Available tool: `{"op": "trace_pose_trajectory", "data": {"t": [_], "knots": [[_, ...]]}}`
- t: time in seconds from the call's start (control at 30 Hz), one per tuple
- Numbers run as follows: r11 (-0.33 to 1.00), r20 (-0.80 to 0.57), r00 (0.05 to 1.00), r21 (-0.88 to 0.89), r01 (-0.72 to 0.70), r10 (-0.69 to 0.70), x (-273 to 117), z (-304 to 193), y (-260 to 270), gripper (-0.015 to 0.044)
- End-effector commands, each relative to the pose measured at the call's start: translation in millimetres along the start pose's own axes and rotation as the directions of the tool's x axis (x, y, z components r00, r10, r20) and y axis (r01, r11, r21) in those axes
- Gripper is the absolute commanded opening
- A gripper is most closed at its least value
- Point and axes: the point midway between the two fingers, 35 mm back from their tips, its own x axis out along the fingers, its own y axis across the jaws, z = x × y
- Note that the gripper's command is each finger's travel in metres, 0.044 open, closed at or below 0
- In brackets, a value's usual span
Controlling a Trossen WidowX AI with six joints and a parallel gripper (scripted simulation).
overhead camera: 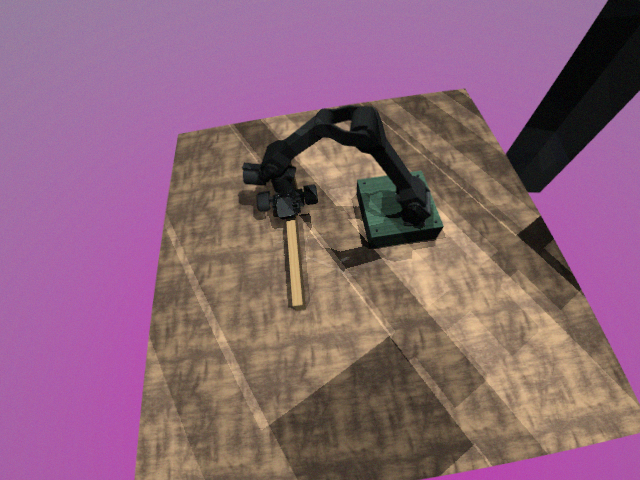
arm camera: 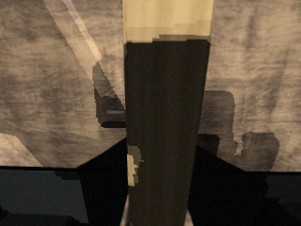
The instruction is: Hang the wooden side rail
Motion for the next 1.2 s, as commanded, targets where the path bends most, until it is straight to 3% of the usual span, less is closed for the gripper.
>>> {"op": "trace_pose_trajectory", "data": {"t": [0.0, 0.9, 1.17], "knots": [[1.000, -0.007, 1.000, 0.000, 0.001, -0.001, 0.3, -1.1, -0.4, 0.0000], [1.000, -0.007, 1.000, 0.000, 0.001, -0.001, 4.7, -1.1, -0.4, 0.0000], [1.000, 0.000, 1.000, 0.000, -0.003, 0.003, 3.5, 0.0, 0.7, 0.0210]]}}
